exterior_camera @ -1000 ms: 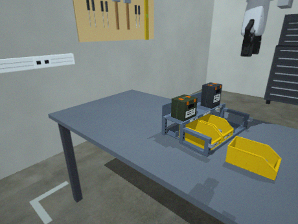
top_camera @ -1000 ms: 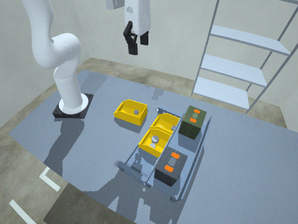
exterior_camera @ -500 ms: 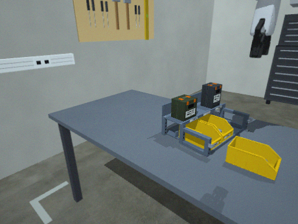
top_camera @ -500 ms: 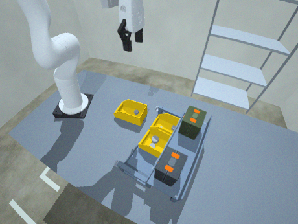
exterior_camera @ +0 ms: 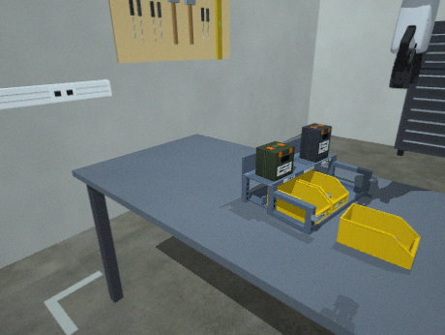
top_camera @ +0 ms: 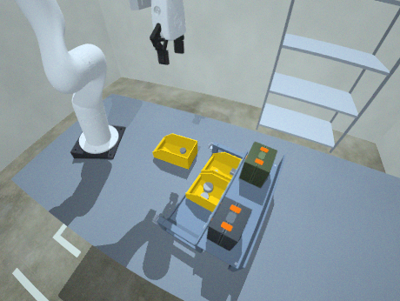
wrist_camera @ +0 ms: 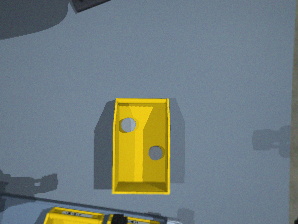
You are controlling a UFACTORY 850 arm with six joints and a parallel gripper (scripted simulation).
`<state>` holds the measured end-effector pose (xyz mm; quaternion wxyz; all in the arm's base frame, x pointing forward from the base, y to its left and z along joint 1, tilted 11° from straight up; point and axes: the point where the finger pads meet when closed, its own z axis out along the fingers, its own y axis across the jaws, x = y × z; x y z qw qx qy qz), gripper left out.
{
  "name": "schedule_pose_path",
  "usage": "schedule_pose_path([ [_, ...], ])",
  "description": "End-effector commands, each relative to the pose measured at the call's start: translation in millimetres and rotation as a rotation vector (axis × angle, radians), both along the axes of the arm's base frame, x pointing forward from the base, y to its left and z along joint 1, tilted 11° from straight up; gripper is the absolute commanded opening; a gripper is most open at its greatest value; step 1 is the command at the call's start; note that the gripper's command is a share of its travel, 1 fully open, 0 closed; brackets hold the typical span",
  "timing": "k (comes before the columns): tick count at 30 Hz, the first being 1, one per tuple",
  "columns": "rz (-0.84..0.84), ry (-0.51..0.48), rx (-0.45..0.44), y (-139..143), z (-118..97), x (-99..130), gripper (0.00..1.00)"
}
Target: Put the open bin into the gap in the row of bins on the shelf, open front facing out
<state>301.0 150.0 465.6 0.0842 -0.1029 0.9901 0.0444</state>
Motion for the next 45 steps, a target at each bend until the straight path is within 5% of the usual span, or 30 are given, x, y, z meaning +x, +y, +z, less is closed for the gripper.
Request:
schedule_pose_path([
  [1, 0.000, -0.002, 0.001, 8.4, -1.9, -24.4, 1.00],
  [45, 0.000, -0.002, 0.001, 6.1, -1.0, -17.5, 1.00],
])
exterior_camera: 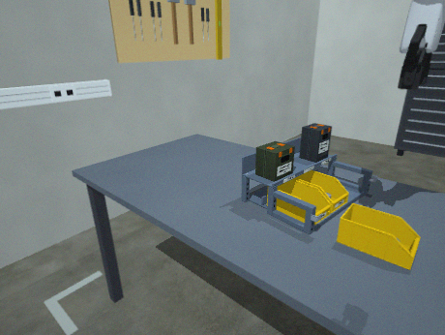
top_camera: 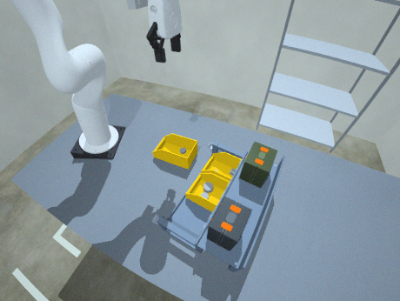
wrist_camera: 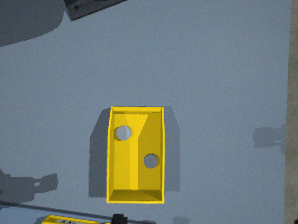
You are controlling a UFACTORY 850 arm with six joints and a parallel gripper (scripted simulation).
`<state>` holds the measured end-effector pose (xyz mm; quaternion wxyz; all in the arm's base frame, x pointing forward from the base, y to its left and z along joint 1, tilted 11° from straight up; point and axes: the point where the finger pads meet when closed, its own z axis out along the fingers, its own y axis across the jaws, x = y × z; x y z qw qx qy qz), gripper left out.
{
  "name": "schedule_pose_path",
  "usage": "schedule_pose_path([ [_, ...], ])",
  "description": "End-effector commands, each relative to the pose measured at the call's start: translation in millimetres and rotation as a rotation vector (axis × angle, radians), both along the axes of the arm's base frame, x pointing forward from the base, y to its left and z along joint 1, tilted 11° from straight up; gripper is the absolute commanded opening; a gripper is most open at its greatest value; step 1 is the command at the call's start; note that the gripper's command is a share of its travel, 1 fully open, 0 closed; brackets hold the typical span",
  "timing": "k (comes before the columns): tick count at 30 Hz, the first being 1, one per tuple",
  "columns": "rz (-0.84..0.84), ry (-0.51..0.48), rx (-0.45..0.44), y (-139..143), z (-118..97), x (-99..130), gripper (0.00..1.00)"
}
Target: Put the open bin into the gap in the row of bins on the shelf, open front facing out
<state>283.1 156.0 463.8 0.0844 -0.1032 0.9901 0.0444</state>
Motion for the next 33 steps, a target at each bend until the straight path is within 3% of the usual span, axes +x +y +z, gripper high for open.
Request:
schedule_pose_path([
  [1, 0.000, -0.002, 0.001, 0.2, 0.9, 0.4, 1.00],
  [33, 0.000, -0.002, 0.001, -1.1, 1.3, 4.0, 1.00],
])
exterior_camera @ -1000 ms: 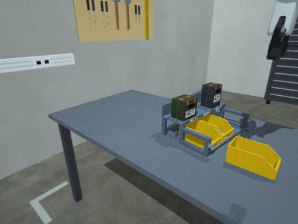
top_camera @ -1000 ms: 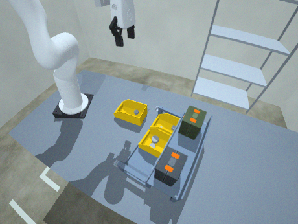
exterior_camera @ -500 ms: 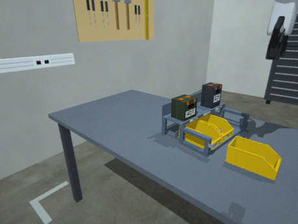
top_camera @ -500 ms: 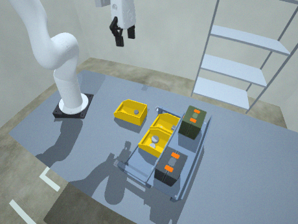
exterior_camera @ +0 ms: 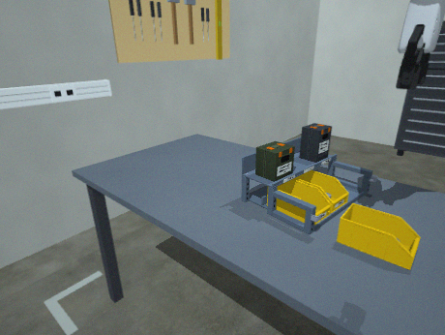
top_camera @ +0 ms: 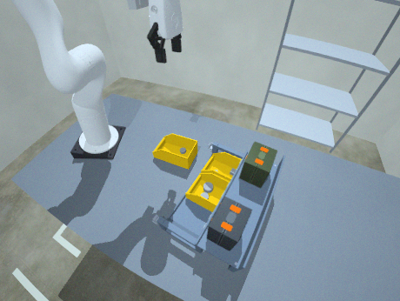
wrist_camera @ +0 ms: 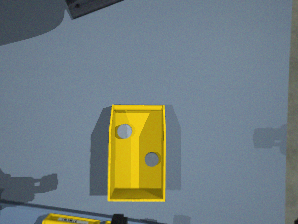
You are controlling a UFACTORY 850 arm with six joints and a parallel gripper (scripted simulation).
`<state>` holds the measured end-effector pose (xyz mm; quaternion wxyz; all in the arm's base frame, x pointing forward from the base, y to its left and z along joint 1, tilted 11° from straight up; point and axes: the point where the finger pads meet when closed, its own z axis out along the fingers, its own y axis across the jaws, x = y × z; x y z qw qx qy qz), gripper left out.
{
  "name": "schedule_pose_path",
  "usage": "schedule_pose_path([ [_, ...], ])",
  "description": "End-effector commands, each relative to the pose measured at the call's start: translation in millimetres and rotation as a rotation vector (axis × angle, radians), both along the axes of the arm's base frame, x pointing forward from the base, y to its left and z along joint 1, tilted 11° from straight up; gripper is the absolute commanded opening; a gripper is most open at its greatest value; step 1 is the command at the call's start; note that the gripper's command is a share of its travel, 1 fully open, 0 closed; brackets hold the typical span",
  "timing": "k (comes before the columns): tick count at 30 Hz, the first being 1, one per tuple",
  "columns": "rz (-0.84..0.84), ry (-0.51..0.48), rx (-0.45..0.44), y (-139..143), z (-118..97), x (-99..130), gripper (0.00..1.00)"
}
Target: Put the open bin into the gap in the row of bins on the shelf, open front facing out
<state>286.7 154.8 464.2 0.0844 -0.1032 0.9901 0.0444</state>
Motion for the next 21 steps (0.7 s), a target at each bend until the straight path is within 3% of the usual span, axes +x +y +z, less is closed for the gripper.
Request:
schedule_pose_path([
  [1, 0.000, -0.002, 0.001, 0.2, 0.9, 0.3, 1.00],
  [4, 0.000, -0.002, 0.001, 0.2, 0.9, 0.3, 1.00],
  [9, 0.000, -0.002, 0.001, 5.4, -48.2, 8.7, 1.00],
  [21, 0.000, -0.002, 0.001, 5.4, -48.2, 8.7, 1.00],
])
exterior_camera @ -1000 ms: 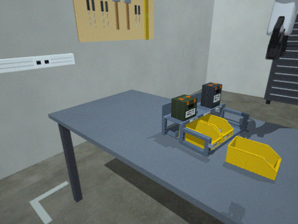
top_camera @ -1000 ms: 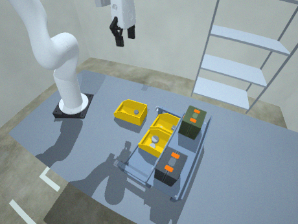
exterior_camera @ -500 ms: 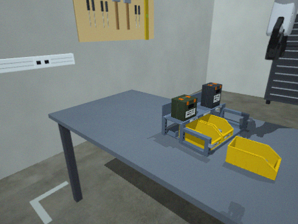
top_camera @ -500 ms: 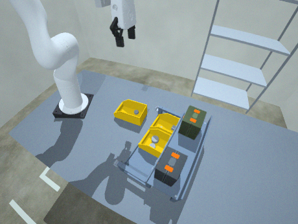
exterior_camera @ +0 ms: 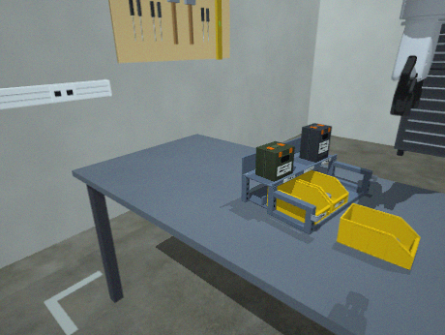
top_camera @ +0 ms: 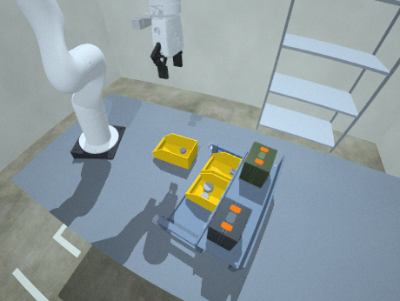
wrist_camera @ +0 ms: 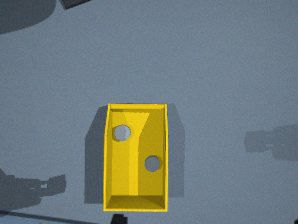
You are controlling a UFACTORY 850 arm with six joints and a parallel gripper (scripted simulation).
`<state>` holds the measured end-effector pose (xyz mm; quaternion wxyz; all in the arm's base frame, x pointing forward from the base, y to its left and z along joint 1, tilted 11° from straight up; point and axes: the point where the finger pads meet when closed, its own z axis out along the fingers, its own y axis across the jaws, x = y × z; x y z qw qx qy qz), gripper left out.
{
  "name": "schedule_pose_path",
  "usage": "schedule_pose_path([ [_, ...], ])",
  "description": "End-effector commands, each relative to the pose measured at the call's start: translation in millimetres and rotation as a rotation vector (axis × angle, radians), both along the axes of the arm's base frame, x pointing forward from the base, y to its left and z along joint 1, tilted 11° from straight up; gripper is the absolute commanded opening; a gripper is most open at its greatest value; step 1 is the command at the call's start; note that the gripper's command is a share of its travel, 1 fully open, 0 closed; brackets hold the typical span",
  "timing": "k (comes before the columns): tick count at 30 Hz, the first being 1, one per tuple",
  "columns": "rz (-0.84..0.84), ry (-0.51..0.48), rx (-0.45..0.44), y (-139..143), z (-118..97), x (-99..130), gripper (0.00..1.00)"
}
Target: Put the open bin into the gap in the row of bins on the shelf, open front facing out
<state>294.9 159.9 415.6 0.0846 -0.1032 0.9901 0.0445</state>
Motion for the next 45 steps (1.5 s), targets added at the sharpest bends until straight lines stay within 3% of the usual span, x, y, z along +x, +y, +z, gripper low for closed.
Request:
schedule_pose_path([
  [1, 0.000, -0.001, 0.001, 1.2, -9.0, 2.0, 1.00],
  [5, 0.000, -0.001, 0.001, 5.4, -48.2, 8.7, 1.00],
  [17, 0.000, -0.001, 0.001, 5.4, -48.2, 8.7, 1.00],
  [22, 0.000, -0.001, 0.001, 11.0, -101.6, 17.8, 1.00],
  [34, 0.000, -0.001, 0.001, 11.0, -101.6, 17.8, 1.00],
  [39, 0.000, -0.001, 0.001, 14.4, -133.6, 23.1, 1.00],
  [45, 0.000, -0.001, 0.001, 14.4, -133.6, 23.1, 1.00],
])
